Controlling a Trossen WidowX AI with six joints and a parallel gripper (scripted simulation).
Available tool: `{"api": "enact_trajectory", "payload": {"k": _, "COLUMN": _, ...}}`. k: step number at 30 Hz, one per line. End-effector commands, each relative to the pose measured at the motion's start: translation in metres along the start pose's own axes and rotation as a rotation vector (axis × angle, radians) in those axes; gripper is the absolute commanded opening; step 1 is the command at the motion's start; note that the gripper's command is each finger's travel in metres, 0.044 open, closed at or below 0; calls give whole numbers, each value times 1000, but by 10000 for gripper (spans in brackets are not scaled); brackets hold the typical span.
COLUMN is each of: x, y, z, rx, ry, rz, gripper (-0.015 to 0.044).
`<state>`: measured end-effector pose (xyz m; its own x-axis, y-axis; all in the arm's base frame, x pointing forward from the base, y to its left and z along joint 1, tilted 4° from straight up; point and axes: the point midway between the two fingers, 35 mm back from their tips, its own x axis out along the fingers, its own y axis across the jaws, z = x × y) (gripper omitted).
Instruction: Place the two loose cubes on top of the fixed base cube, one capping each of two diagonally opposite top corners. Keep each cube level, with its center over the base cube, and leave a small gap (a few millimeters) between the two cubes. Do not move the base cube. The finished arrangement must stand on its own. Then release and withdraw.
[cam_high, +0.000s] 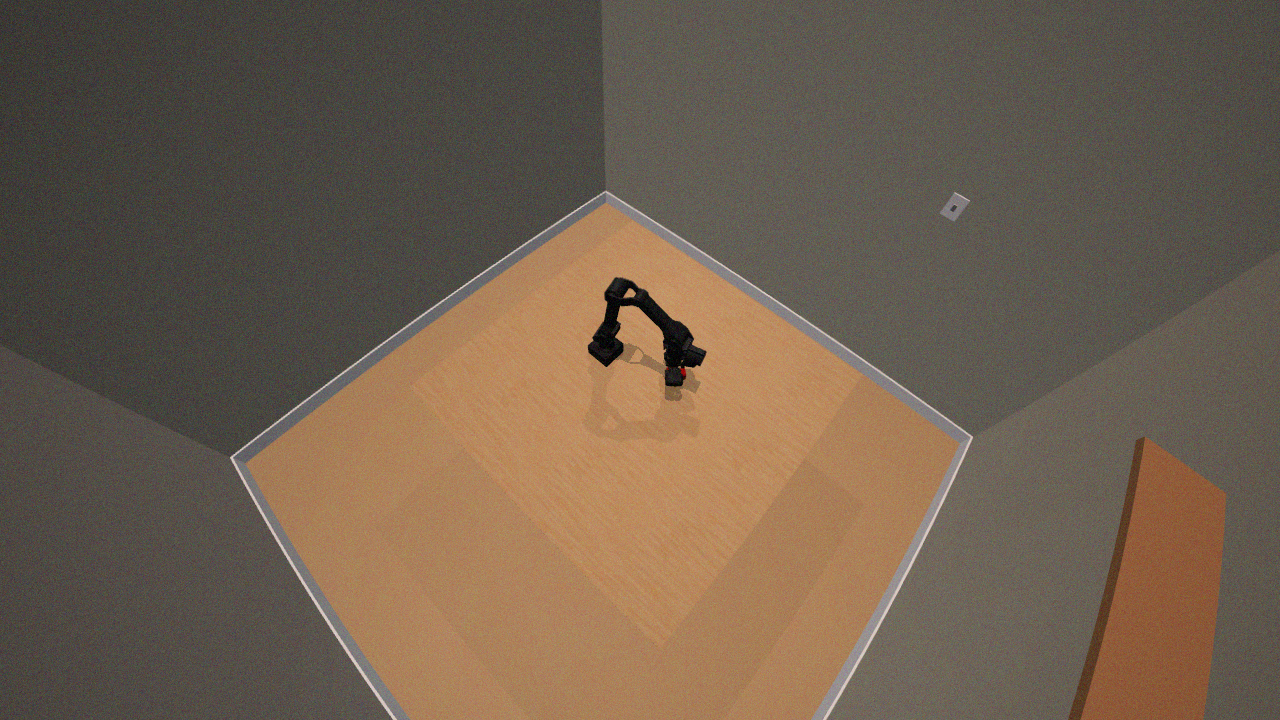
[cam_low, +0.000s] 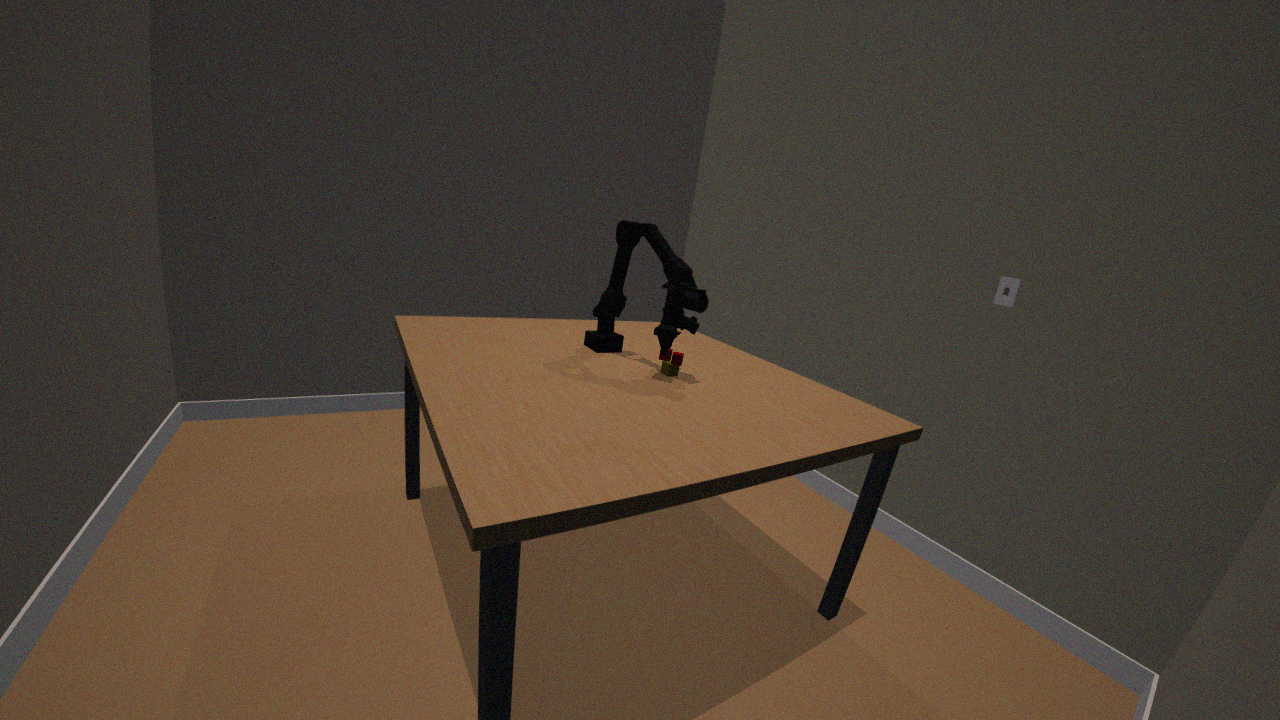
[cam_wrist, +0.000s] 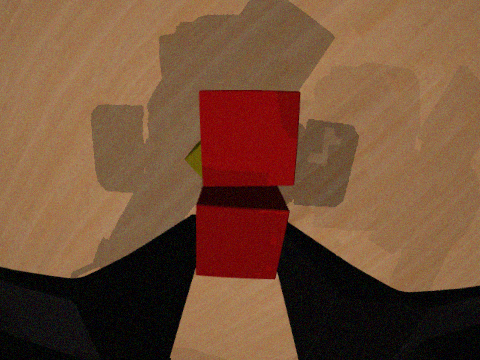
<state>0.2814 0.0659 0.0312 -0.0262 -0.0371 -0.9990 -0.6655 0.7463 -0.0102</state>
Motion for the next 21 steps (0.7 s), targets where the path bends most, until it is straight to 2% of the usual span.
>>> {"api": "enact_trajectory", "payload": {"k": 1, "x": 1, "y": 0, "z": 1, "rx": 8, "ry": -5, "rz": 3, "gripper": 105}}
{"api": "enact_trajectory", "payload": {"k": 20, "x": 3, "y": 0, "z": 0, "rx": 15, "ry": -7, "rz": 5, "gripper": 105}}
{"api": "enact_trajectory", "payload": {"k": 21, "x": 3, "y": 0, "z": 0, "rx": 15, "ry": -7, "rz": 5, "gripper": 131}}
